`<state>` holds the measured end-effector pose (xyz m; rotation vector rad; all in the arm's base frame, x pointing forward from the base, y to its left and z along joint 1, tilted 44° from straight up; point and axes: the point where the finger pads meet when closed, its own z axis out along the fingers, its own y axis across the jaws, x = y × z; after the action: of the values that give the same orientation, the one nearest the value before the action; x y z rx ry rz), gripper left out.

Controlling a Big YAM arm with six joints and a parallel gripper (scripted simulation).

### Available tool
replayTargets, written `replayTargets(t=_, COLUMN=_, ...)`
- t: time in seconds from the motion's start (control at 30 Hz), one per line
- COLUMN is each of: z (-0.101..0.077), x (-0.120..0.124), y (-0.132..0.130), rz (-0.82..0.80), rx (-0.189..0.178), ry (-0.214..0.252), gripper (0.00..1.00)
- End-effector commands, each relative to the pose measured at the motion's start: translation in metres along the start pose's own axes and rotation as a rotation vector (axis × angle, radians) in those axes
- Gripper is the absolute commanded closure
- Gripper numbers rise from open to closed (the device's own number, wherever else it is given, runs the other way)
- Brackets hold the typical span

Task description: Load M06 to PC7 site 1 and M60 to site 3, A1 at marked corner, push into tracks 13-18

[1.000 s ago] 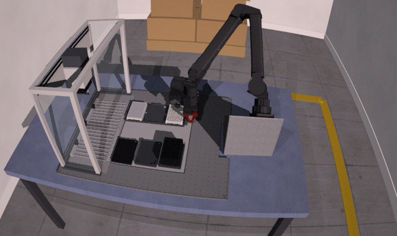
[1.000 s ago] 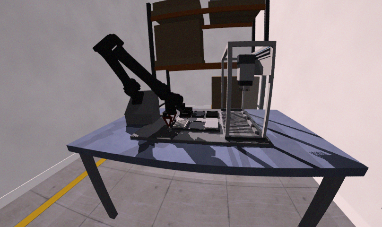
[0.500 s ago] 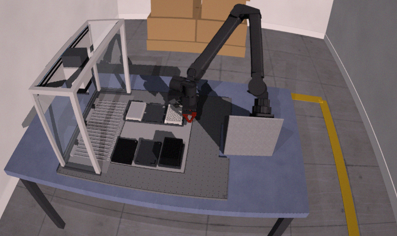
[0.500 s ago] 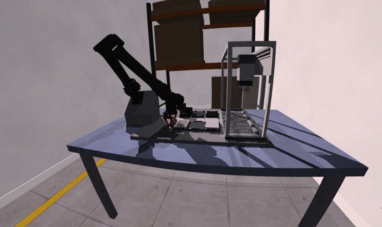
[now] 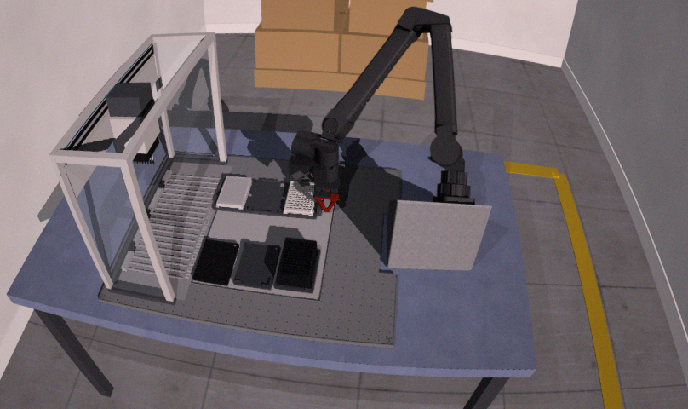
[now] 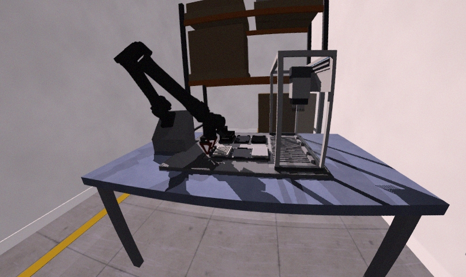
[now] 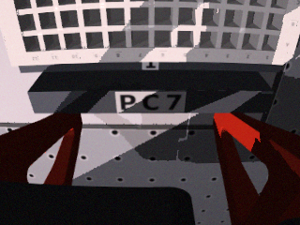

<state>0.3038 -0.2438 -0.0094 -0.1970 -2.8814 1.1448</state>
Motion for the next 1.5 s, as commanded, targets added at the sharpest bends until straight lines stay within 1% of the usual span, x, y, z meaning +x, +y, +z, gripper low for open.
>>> replayTargets(t=0.0, z=-0.012, x=-0.029, y=-0.004, rz=0.015, rx=0.004, ry=-0.051, gripper=0.2)
replayTargets(t=0.03, z=-0.014, x=-0.031, y=-0.006, rz=0.025, rx=0.006, ry=-0.059, gripper=0.2)
replayTargets(t=0.13, z=-0.012, x=-0.03, y=-0.004, rz=0.02, rx=0.003, ry=-0.05, gripper=0.2)
replayTargets(t=0.6, z=-0.014, x=-0.036, y=-0.007, rz=0.031, rx=0.006, ry=-0.057, gripper=0.2)
replayTargets(t=0.67, z=-0.012, x=-0.036, y=-0.005, rz=0.025, rx=0.004, ry=-0.05, gripper=0.2)
replayTargets(t=1.47, z=-0.013, x=-0.046, y=-0.008, rz=0.038, rx=0.006, ry=-0.054, gripper=0.2)
